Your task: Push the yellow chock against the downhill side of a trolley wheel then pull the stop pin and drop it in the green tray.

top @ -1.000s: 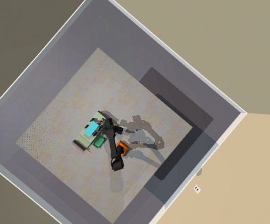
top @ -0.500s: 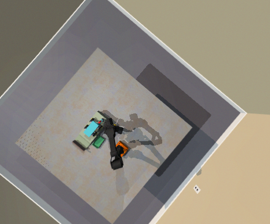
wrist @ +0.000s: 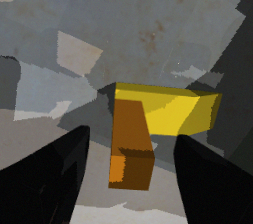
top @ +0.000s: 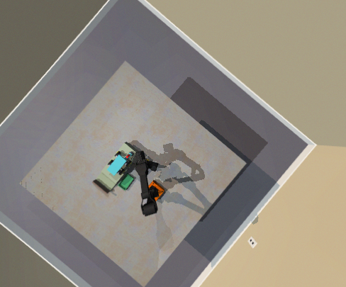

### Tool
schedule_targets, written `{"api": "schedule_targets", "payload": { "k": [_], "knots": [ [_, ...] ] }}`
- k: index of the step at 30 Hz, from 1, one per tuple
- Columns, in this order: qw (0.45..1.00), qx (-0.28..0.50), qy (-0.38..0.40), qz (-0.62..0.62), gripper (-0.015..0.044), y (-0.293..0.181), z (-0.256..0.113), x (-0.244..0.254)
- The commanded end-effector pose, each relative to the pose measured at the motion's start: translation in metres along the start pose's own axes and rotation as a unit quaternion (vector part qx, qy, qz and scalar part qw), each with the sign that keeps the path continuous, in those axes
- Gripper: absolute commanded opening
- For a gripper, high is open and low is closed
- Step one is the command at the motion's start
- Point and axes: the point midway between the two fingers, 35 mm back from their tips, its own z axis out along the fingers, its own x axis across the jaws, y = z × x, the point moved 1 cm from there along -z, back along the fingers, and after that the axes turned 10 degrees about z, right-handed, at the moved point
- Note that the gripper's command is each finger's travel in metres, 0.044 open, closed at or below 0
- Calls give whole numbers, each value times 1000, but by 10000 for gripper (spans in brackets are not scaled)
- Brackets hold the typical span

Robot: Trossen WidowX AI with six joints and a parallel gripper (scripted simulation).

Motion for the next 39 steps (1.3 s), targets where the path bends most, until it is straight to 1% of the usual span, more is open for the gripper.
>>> {"api": "schedule_targets", "payload": {
  "k": [1,8,12,20,21,22,39],
  "knots": [
    [1000,-3,5,-3,190,1,8,2],
    [1000,-3,5,-3,190,2,13,3],
    [1000,-1,1,0,85,1,11,1],
    [1000,-1,1,0,32,1,11,1],
    [1000,-1,2,0,5,1,9,1],
    [1000,-2,2,-1,0,1,6,1],
    [1000,-3,5,-3,0,4,-56,4]
  ]
}}
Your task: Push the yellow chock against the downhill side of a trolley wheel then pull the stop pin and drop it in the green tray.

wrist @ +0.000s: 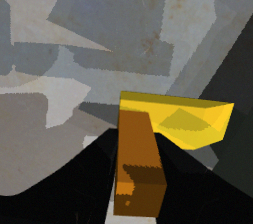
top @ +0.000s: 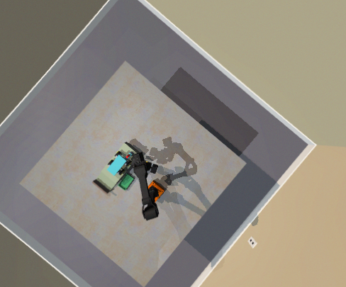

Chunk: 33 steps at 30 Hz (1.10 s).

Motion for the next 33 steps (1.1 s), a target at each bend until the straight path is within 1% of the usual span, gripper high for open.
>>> {"api": "schedule_targets", "payload": {
  "k": [1,22,30,33],
  "knots": [
    [1000,4,-2,3,0,0,-14,-1],
    [1000,4,-3,3,0,-3,-87,-2],
    [1000,4,-3,5,0,-3,-91,-3],
    [999,4,-3,41,0,-3,-91,-3]
  ]
}}
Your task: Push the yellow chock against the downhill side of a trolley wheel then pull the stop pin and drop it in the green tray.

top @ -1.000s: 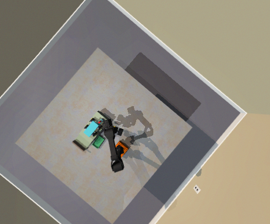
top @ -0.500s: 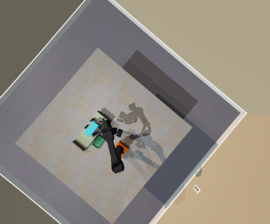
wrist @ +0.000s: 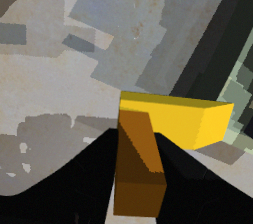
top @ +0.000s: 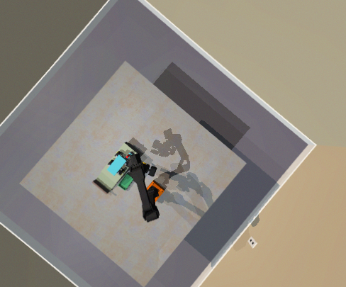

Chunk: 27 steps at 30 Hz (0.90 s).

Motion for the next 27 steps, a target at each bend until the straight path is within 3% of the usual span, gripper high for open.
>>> {"api": "schedule_targets", "payload": {
  "k": [1,14,27],
  "knots": [
    [999,1,1,39,0,0,-1,0],
    [966,1,1,260,0,0,-1,0],
    [884,2,1,467,0,0,-1,0]
  ]
}}
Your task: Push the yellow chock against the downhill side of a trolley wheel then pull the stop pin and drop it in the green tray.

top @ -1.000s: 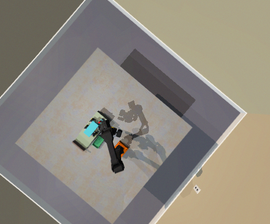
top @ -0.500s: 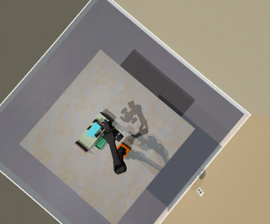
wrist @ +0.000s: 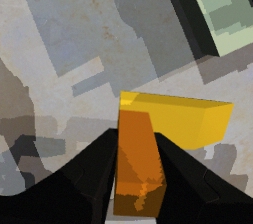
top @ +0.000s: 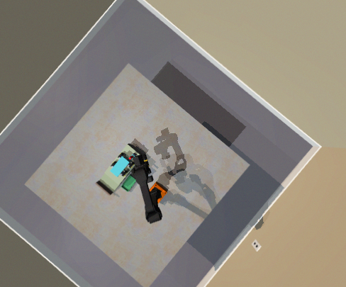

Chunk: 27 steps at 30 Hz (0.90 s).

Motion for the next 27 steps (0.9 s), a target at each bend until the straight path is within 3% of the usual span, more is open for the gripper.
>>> {"api": "schedule_targets", "payload": {
  "k": [1,14,27],
  "knots": [
    [998,2,1,56,0,0,0,0],
    [963,2,1,271,0,0,0,0],
    [883,2,1,470,0,0,0,0]
  ]
}}
